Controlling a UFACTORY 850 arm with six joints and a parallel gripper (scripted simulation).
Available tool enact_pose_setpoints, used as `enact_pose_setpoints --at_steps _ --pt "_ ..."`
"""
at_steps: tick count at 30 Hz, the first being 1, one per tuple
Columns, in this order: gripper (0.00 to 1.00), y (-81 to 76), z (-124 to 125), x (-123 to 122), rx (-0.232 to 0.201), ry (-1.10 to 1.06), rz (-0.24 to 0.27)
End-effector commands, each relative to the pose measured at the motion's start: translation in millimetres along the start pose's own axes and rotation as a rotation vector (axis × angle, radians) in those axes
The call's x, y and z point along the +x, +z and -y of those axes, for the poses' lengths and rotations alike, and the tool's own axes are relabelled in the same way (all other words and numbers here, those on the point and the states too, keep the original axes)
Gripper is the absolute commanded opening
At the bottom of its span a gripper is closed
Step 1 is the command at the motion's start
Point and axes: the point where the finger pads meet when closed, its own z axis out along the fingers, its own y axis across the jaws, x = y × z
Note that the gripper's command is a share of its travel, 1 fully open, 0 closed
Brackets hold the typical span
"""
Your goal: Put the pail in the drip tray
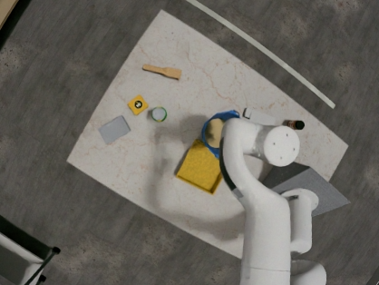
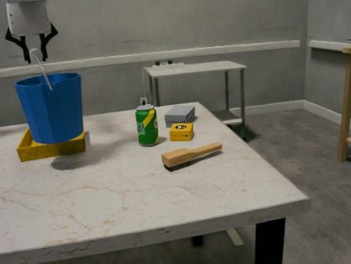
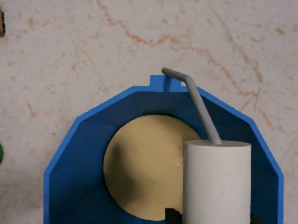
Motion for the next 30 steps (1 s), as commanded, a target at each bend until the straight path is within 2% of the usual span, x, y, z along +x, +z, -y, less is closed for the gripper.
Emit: enact_pose_setpoints --at_steps 1,14,16,30 --pt "0.0 -1.0 -0.3 -11.7 0.002 0.0 -0.002" --pt "0.0 -0.8 -2.9 -57.4 0.002 0.0 -0.002" --pt "0.0 -0.8 -2.9 -57.4 0.002 0.0 -0.002" --pt "0.0 -0.7 -5.3 -101.4 0.002 0.0 -0.002"
